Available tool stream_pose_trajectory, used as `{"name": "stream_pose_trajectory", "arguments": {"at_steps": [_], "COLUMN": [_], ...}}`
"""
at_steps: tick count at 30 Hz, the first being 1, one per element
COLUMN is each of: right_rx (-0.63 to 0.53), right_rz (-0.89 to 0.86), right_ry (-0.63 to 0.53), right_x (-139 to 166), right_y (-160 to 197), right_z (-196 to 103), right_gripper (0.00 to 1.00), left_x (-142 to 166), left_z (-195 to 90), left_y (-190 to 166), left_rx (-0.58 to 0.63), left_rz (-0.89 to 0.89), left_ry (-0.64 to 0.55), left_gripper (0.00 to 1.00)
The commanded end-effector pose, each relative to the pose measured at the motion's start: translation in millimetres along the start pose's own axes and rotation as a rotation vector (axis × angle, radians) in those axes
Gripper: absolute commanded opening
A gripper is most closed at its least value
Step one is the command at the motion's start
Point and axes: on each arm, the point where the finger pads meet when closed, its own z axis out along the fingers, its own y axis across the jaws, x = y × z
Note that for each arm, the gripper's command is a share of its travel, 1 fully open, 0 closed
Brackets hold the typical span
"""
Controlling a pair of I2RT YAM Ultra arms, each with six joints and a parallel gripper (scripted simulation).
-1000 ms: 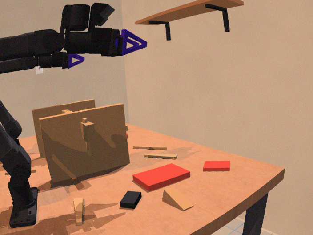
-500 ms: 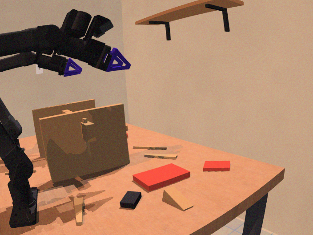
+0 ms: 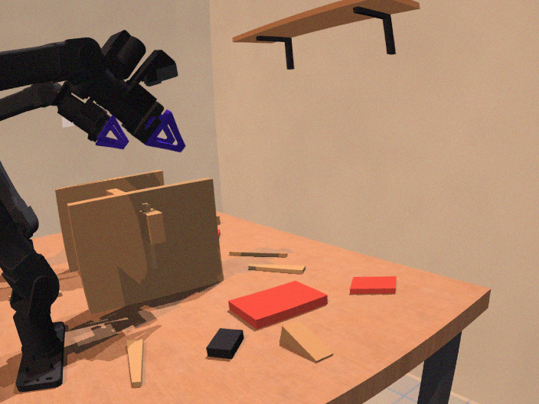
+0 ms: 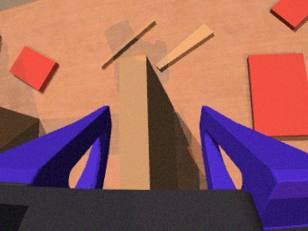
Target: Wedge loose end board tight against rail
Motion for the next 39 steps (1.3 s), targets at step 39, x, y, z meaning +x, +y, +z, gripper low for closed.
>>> {"name": "stream_pose_trajectory", "arguments": {"at_steps": [39], "right_rx": [0.098], "right_rz": [-0.115], "right_ry": [0.311], "right_x": [85.9], "right_y": [26.2], "right_z": [-66.3], "right_gripper": [0.53], "left_x": [91.8], "left_z": [-48.1], "left_y": [18.9], "left_rx": [-0.21], "left_rz": [0.015], "left_ry": [0.399], "left_gripper": [0.54]}}
